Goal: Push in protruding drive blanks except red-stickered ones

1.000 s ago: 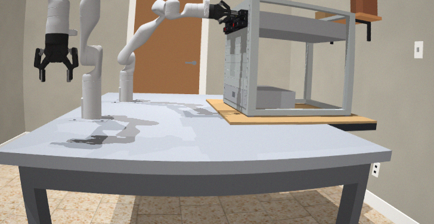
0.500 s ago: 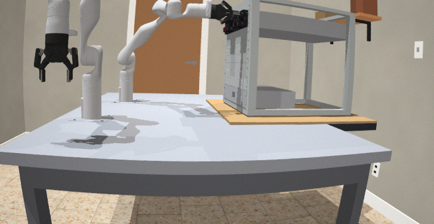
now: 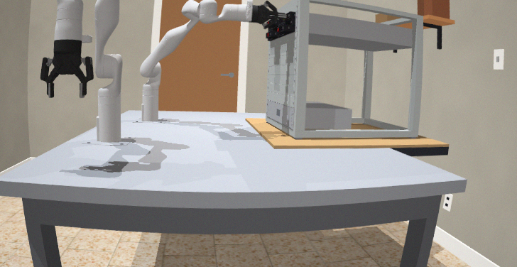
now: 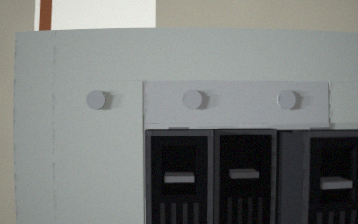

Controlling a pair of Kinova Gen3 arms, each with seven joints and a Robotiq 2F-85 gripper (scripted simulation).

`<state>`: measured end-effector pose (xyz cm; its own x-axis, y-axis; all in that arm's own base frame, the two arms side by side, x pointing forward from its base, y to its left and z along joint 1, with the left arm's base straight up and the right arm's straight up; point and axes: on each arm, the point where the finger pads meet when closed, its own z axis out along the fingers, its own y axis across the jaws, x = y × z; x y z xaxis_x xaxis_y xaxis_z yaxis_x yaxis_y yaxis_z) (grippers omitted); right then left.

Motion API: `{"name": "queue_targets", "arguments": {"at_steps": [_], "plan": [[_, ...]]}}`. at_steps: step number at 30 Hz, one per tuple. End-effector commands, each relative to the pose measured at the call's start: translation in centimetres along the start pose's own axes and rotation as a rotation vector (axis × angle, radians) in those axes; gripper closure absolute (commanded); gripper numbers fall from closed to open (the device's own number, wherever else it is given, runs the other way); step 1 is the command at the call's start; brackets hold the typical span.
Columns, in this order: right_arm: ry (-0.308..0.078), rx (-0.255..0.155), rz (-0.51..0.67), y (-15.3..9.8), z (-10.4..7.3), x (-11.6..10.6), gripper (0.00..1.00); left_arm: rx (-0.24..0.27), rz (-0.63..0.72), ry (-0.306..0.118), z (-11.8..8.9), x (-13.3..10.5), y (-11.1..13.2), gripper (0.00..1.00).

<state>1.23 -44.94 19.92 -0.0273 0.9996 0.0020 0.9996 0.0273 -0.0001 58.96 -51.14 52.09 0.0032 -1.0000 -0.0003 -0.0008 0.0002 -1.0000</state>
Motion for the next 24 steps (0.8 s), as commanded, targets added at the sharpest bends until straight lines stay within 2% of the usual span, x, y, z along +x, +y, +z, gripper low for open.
{"name": "queue_targets", "arguments": {"at_steps": [1, 24], "plan": [[-0.002, 0.0, 0.0, 0.0, -0.08, -0.04, 0.002, 0.002, -0.002, 0.0, 0.05, -0.03, -0.17, 0.903], [-0.002, 0.0, 0.0, 0.0, -0.08, -0.04, 0.002, 0.002, -0.002, 0.0, 0.35, -0.03, -0.17, 0.903]]}}
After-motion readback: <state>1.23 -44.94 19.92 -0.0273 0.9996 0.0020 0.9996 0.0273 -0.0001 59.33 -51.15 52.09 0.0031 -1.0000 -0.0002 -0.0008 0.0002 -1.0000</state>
